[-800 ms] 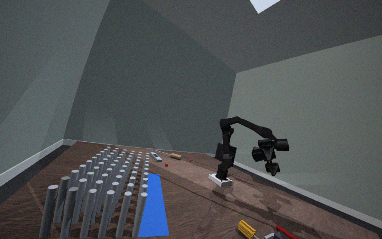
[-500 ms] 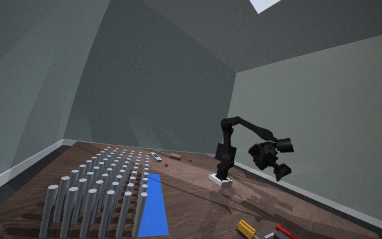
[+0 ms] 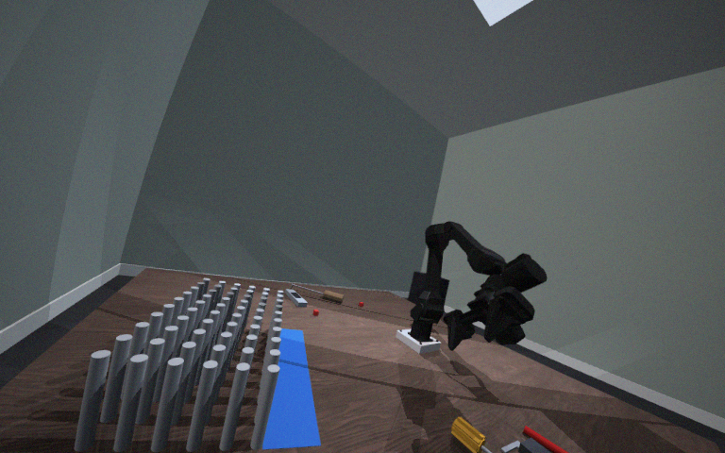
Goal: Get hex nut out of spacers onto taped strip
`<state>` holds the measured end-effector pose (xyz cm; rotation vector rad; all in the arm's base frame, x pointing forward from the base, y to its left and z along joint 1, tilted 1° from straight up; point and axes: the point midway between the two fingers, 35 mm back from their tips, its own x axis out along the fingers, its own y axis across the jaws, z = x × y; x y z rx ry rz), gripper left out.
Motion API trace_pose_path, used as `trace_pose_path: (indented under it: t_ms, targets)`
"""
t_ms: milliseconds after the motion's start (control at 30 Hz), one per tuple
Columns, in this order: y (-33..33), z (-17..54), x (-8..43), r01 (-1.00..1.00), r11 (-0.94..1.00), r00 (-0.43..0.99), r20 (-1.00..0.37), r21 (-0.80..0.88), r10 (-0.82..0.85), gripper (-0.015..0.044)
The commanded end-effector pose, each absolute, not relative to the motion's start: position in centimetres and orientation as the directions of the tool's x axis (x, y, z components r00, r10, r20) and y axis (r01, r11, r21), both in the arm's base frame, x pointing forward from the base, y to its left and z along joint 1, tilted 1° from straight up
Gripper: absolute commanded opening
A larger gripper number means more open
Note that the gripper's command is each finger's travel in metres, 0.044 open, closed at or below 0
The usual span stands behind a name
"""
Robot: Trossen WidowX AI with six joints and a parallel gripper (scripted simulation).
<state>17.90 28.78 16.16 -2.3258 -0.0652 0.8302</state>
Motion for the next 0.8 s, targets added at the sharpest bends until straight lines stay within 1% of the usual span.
trace_pose_path:
  t_ms: [0, 100, 200, 300, 433, 533, 633, 767]
  targets:
    - [26.0, 14.9, 24.4, -0.468, -0.327, 0.827, -0.537, -0.821, 0.166, 0.044]
    - [24.3, 14.7, 27.3, -0.516, -0.055, 0.845, -0.519, -0.855, 0.128, 0.044]
    - [22.4, 14.8, 30.2, -0.495, 0.235, 0.868, -0.489, -0.837, 0.088, 0.044]
    - [20.1, 14.9, 32.7, -0.416, 0.491, 0.889, -0.456, -0.765, 0.044, 0.044]
    - [16.7, 15.3, 35.7, -0.251, 0.76, 0.913, -0.407, -0.599, -0.02, 0.044]
    - [13.9, 15.6, 37.6, -0.101, 0.896, 0.927, -0.368, -0.433, -0.073, 0.044]
    - [11.1, 15.9, 39.1, 0.034, 0.964, 0.936, -0.331, -0.264, -0.123, 0.044]
    - [10.7, 15.9, 39.3, 0.052, 0.97, 0.937, -0.325, -0.239, -0.13, 0.044]
